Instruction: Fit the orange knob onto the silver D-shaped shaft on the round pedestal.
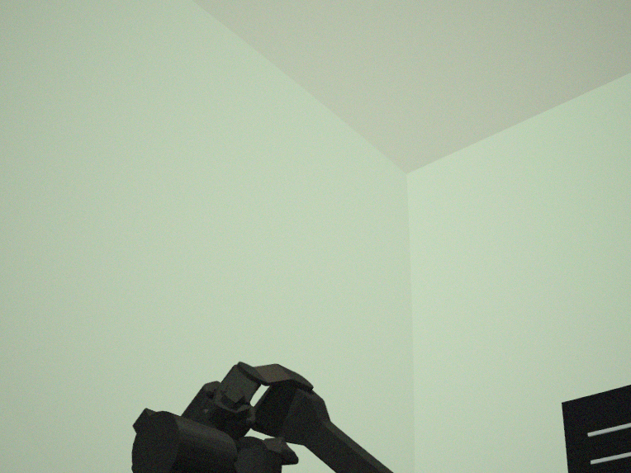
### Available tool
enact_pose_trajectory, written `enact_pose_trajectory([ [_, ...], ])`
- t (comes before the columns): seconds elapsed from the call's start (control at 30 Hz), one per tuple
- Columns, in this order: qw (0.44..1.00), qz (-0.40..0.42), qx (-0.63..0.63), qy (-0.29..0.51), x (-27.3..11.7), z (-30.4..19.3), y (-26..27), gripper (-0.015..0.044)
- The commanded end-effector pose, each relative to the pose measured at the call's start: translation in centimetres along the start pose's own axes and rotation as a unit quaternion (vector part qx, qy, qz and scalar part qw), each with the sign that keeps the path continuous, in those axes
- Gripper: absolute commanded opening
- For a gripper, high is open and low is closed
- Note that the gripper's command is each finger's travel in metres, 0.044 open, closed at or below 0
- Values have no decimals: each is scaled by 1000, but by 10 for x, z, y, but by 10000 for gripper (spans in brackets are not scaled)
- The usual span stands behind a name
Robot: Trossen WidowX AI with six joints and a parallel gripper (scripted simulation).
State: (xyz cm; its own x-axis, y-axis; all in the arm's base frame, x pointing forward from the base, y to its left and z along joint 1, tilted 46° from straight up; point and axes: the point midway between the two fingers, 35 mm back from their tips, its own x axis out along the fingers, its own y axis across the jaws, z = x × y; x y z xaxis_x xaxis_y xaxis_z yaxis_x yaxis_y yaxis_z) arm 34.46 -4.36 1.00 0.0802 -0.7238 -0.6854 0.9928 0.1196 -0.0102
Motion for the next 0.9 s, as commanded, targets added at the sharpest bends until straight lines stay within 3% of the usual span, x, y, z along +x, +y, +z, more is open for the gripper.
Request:
enact_pose_trajectory([
  [0.0, 1000, 0, 3, 2, 0, 0, 0, 53],
  [0.5, 1000, 0, 3, 2, 0, 0, 0, 440],
  [0.73, 1000, 0, 3, 2, -3, -1, 0, 440],
  [0.87, 1000, 0, 1, 4, -67, -1, 4, 440],
])
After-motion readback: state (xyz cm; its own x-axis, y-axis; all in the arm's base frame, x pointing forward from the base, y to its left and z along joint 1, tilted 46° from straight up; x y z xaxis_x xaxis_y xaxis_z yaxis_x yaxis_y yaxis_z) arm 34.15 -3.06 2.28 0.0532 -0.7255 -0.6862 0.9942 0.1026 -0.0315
